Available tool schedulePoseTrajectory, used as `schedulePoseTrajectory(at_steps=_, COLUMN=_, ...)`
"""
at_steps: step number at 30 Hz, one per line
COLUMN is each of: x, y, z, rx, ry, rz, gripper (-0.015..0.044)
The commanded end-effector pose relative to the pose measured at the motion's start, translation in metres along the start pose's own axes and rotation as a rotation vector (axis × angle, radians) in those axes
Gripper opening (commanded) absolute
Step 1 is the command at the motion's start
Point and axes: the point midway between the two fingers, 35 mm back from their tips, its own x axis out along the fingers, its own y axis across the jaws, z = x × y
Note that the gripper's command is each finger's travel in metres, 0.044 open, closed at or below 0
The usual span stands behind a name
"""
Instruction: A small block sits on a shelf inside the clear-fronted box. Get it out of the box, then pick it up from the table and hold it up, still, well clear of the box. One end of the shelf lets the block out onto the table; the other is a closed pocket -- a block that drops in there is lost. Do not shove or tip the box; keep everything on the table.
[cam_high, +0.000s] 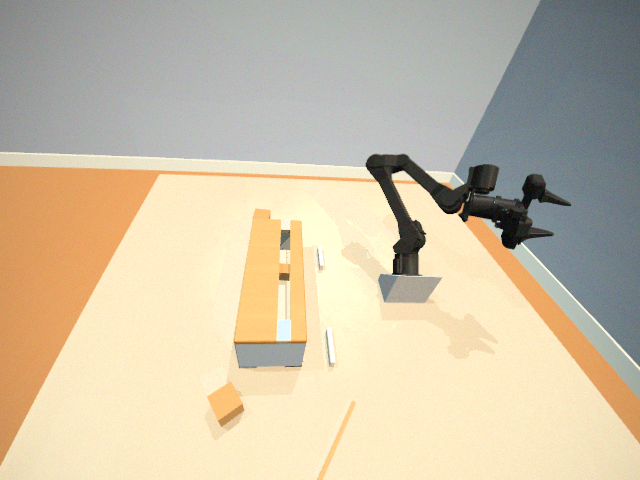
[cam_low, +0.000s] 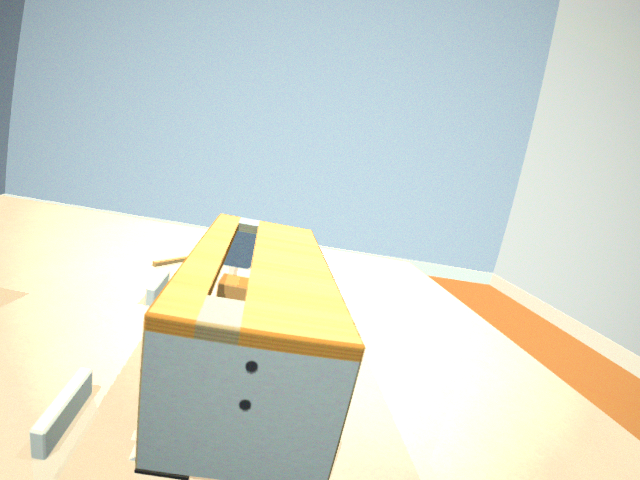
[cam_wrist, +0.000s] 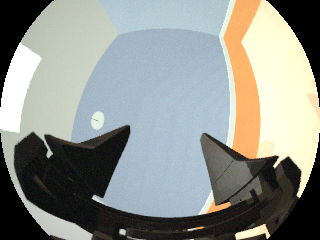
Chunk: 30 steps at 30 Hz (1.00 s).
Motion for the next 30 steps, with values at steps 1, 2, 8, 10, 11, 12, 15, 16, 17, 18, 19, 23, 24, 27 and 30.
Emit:
schedulePoseTrajectory(at_steps=1, x=0.000, y=0.001, z=0.002, rx=0.002, ry=-0.010, rz=0.002, gripper=0.0400)
schedulePoseTrajectory(at_steps=2, x=0.001, y=0.005, z=0.010, rx=0.007, ry=-0.042, rz=0.006, gripper=0.0400)
schedulePoseTrajectory(at_steps=8, x=-0.010, y=0.049, z=0.100, rx=0.091, ry=-0.405, rz=0.052, gripper=0.0400)
schedulePoseTrajectory(at_steps=10, x=-0.022, y=0.062, z=0.130, rx=0.128, ry=-0.527, rz=0.064, gripper=0.0400)
schedulePoseTrajectory(at_steps=11, x=-0.029, y=0.069, z=0.144, rx=0.150, ry=-0.579, rz=0.072, gripper=0.0400)
schedulePoseTrajectory(at_steps=12, x=-0.037, y=0.075, z=0.158, rx=0.173, ry=-0.630, rz=0.081, gripper=0.0400)
schedulePoseTrajectory(at_steps=15, x=-0.063, y=0.090, z=0.197, rx=0.247, ry=-0.778, rz=0.104, gripper=0.0400)
schedulePoseTrajectory(at_steps=16, x=-0.074, y=0.095, z=0.209, rx=0.273, ry=-0.826, rz=0.112, gripper=0.0400)
schedulePoseTrajectory(at_steps=17, x=-0.084, y=0.098, z=0.221, rx=0.299, ry=-0.871, rz=0.119, gripper=0.0400)
schedulePoseTrajectory(at_steps=18, x=-0.094, y=0.101, z=0.230, rx=0.321, ry=-0.909, rz=0.124, gripper=0.0400)
schedulePoseTrajectory(at_steps=19, x=-0.103, y=0.103, z=0.239, rx=0.342, ry=-0.950, rz=0.125, gripper=0.0400)
schedulePoseTrajectory(at_steps=23, x=-0.158, y=0.108, z=0.279, rx=0.458, ry=-1.158, rz=0.125, gripper=0.0400)
schedulePoseTrajectory(at_steps=24, x=-0.174, y=0.108, z=0.288, rx=0.491, ry=-1.211, rz=0.123, gripper=0.0400)
schedulePoseTrajectory(at_steps=27, x=-0.223, y=0.105, z=0.309, rx=0.598, ry=-1.360, rz=0.111, gripper=0.0400)
schedulePoseTrajectory(at_steps=30, x=-0.273, y=0.096, z=0.322, rx=0.715, ry=-1.498, rz=0.091, gripper=0.0400)
